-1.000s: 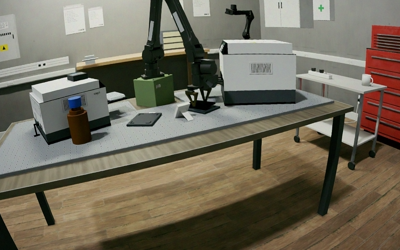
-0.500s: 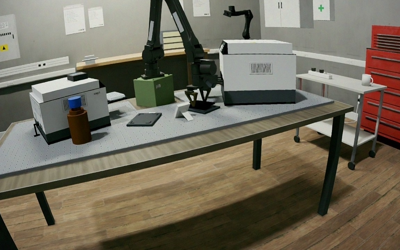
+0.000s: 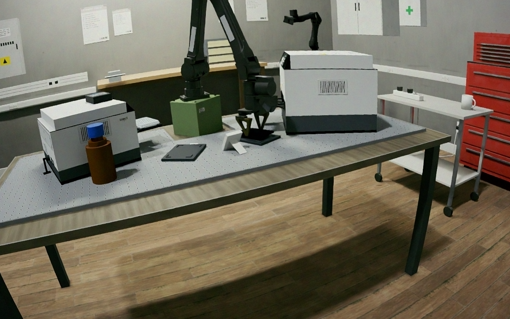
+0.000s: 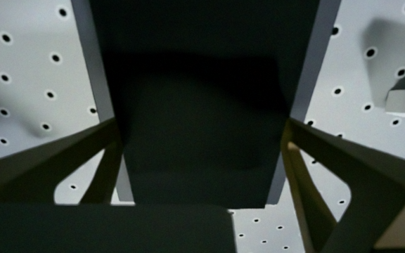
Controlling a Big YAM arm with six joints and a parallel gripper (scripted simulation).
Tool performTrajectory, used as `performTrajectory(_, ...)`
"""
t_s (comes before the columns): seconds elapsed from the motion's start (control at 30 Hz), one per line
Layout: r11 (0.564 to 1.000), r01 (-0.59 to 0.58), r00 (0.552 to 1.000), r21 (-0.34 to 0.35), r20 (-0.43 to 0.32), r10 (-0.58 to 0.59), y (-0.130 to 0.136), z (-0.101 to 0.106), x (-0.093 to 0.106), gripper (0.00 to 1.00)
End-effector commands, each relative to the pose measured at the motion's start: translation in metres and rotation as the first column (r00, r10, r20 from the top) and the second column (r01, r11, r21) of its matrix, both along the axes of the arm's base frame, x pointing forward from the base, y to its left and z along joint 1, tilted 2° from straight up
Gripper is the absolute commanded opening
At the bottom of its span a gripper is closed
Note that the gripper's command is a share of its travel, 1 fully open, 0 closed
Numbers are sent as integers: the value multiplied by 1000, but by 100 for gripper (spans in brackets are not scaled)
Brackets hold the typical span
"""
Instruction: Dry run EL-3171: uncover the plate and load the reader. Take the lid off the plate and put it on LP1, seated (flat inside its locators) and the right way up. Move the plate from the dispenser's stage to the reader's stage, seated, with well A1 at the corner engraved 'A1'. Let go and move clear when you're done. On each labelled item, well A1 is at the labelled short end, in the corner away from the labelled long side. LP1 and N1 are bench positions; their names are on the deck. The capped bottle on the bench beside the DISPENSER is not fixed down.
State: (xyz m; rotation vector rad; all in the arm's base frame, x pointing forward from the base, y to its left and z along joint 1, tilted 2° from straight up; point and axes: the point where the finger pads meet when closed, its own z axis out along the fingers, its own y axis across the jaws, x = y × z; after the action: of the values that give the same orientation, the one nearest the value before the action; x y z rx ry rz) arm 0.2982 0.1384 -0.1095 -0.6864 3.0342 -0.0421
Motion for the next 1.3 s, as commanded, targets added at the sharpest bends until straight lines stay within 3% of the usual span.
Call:
performTrajectory(0.0, 1000, -17, 998, 23, 53, 16, 14, 16, 23, 85)
performTrajectory(0.2, 1000, -17, 998, 24, 55, 16, 14, 17, 24, 85)
performTrajectory(0.53, 1000, -16, 1000, 6, 18, 16, 3, 9, 2, 85)
performTrajectory(0.83, 1000, -17, 999, 17, 43, 16, 11, 13, 17, 85)
performTrajectory(1.27, 1000, -17, 999, 22, 52, 16, 14, 15, 23, 85)
